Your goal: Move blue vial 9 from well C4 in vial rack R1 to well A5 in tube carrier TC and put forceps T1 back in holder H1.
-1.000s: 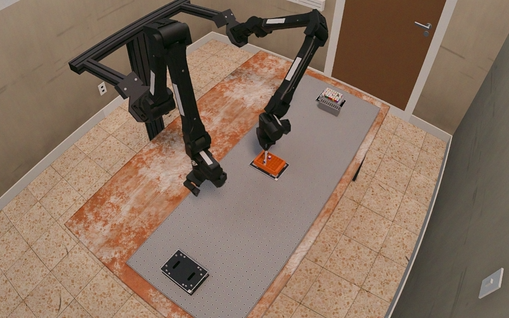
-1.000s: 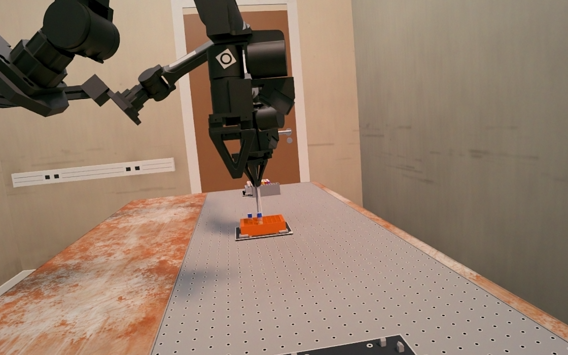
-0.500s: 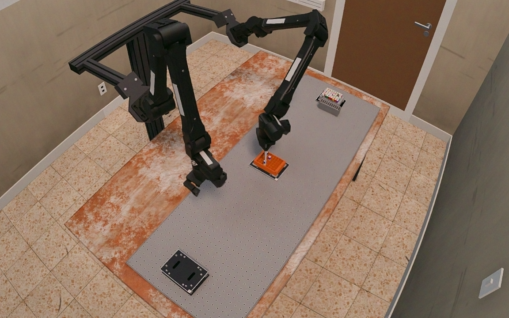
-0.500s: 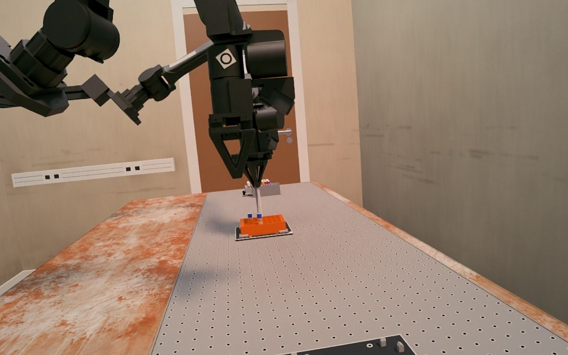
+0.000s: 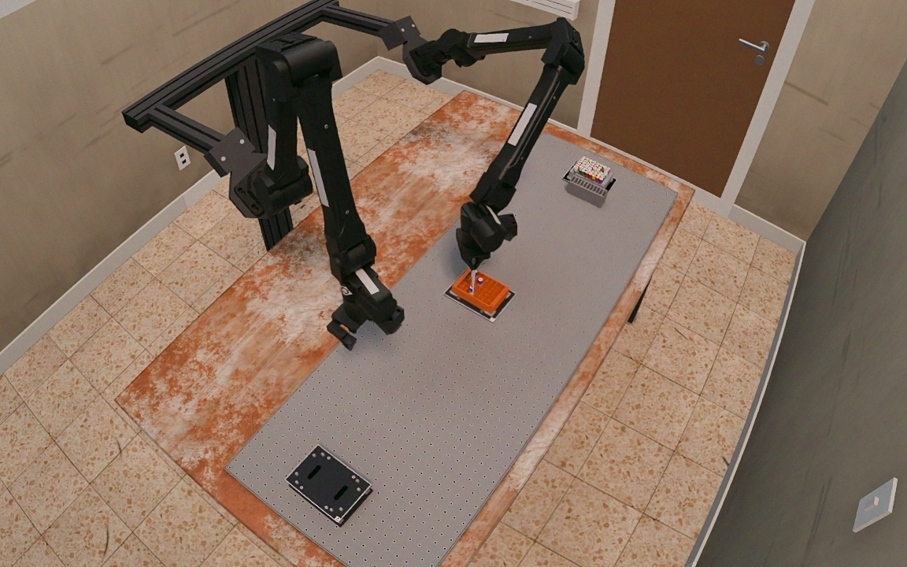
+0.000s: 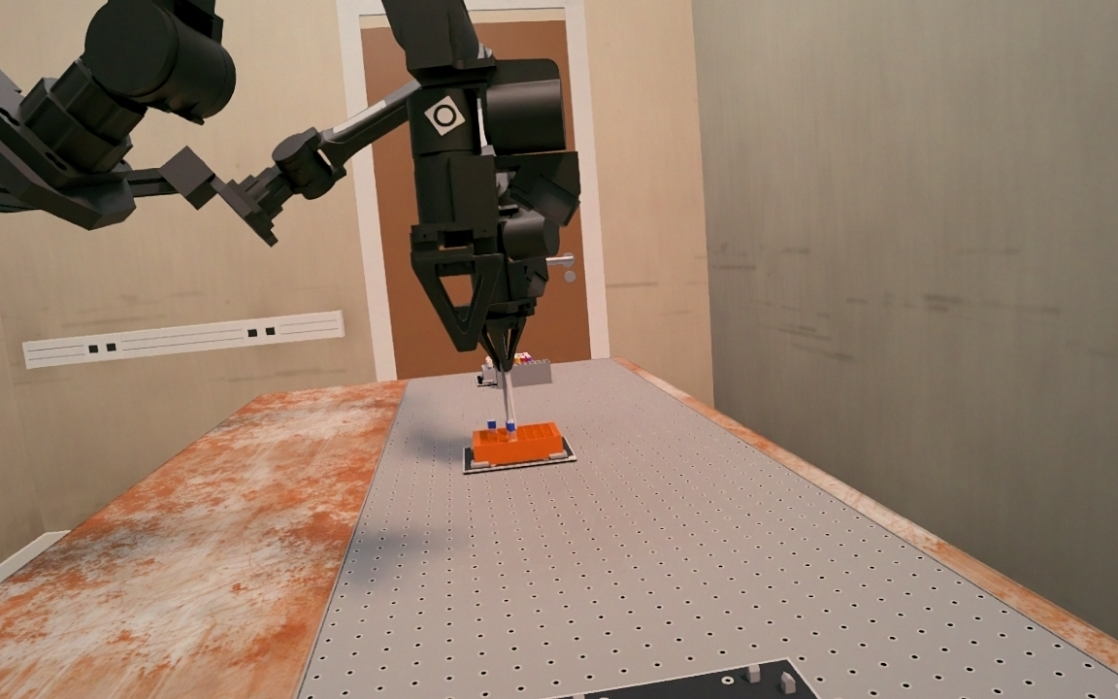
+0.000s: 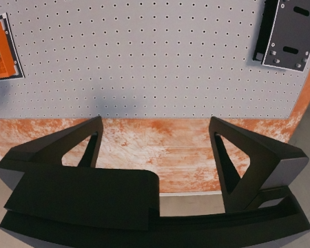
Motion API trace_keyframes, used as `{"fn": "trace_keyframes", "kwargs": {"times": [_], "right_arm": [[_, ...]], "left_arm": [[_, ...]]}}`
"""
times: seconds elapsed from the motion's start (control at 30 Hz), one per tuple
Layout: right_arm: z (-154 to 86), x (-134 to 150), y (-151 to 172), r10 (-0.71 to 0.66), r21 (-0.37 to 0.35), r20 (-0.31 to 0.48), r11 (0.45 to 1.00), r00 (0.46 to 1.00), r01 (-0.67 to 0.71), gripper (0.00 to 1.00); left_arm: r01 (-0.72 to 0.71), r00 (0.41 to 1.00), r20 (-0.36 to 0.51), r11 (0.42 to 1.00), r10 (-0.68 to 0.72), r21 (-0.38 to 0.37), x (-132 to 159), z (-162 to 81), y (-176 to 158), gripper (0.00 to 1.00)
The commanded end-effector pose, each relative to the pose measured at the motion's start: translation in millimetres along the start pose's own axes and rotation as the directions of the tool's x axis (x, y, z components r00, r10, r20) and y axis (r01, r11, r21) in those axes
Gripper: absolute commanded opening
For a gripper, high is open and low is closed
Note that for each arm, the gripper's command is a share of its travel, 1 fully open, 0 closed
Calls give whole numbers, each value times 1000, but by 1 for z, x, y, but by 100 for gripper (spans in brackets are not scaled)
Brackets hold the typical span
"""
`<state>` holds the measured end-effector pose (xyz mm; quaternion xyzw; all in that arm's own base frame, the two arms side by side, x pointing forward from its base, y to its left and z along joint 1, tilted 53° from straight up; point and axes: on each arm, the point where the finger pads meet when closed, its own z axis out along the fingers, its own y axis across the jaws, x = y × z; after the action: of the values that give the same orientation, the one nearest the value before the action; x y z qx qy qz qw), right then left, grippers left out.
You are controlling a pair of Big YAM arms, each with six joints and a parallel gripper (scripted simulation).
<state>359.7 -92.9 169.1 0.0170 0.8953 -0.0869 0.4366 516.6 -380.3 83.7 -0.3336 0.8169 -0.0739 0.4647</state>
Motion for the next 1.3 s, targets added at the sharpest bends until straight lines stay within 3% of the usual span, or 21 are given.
{"fn": "trace_keyframes", "kwargs": {"times": [0.0, 1.27], "right_arm": [[-2, -6, -3, -8, 8, 11, 1000, 1000, 8, 100], [-2, -6, -3, -8, 8, 11, 1000, 1000, 8, 100]], "left_arm": [[-17, 1000, -2, 1000, 17, -9, 6, 9, 8, 9], [-11, 1000, 0, 1000, 11, -3, 5, 15, 4, 9]]}}
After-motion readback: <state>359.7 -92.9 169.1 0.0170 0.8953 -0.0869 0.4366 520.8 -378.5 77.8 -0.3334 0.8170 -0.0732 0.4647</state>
